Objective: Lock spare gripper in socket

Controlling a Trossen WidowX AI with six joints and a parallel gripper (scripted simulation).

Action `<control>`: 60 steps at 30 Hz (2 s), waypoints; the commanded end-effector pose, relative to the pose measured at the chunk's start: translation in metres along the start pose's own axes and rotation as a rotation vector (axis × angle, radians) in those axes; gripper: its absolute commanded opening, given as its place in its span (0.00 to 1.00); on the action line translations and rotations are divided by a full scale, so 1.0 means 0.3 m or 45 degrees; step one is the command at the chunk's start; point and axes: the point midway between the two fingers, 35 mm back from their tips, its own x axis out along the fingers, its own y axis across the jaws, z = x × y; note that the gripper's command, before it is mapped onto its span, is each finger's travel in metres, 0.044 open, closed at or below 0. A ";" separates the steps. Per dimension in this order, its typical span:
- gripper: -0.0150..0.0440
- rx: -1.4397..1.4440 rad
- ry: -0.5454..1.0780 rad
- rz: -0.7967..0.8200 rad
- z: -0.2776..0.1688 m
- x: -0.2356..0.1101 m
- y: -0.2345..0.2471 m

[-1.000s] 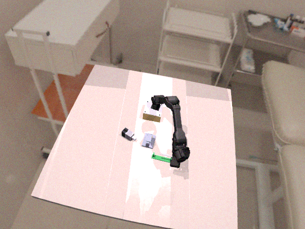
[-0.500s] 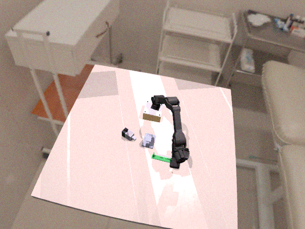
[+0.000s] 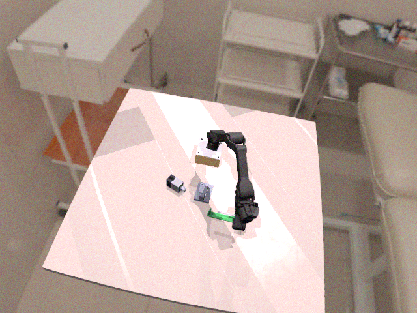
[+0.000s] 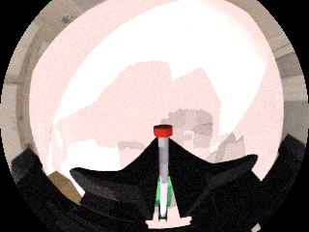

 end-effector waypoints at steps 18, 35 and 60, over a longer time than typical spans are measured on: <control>0.59 0.000 0.000 0.000 0.006 -0.033 0.002; 0.59 0.017 0.019 0.039 0.013 -0.109 0.023; 0.64 0.040 0.039 0.080 0.026 -0.208 0.043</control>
